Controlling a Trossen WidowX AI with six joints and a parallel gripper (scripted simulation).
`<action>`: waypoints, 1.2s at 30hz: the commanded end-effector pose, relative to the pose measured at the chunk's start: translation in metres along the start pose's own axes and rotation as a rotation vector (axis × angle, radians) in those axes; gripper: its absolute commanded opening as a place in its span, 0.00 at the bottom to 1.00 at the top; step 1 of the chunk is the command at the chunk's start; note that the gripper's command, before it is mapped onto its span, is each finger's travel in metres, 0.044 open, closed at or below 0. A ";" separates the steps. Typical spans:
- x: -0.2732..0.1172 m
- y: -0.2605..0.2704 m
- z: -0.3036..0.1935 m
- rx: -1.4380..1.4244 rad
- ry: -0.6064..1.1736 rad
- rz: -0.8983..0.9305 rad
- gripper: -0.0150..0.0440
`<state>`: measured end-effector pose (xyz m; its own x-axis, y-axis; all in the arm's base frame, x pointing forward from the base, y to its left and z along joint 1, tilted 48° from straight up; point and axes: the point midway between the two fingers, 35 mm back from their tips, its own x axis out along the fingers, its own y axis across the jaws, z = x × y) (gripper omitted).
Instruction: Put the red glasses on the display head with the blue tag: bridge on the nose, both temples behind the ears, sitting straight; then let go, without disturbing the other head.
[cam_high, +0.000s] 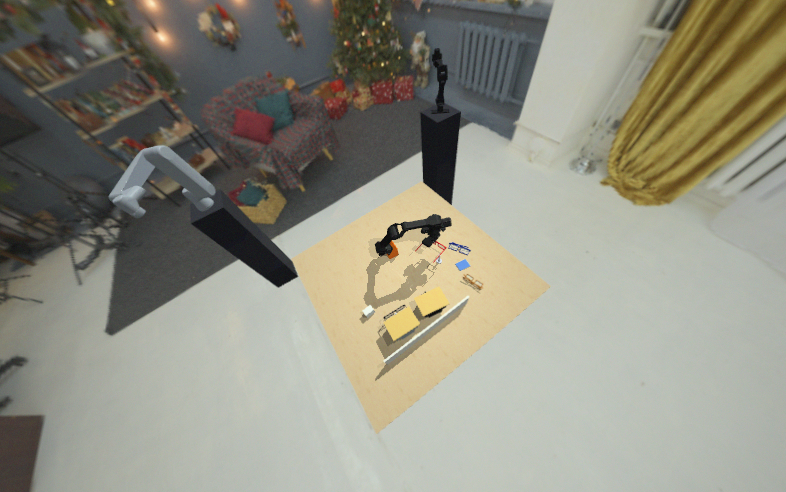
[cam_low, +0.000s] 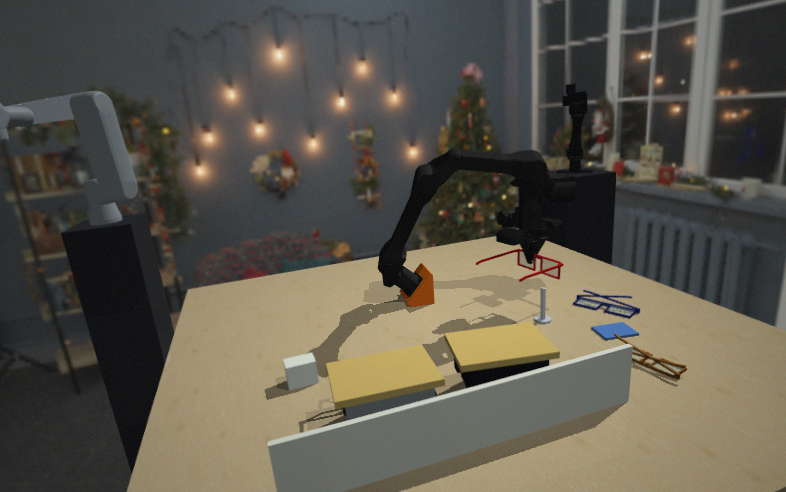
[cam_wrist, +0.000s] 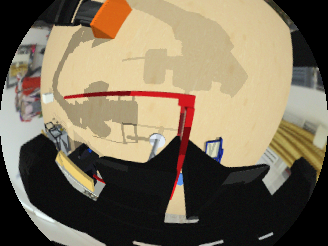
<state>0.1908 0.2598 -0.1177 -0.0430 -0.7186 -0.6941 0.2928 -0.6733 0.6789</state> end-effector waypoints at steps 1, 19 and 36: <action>-0.009 0.030 -0.013 0.178 0.009 -0.011 0.25; -0.009 0.160 -0.037 0.993 0.009 -0.009 0.25; 0.002 0.227 -0.032 1.425 0.012 0.010 0.25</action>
<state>0.2883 0.1144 0.0248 -0.0420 -0.7245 -0.6880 -0.8921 -0.2829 0.3523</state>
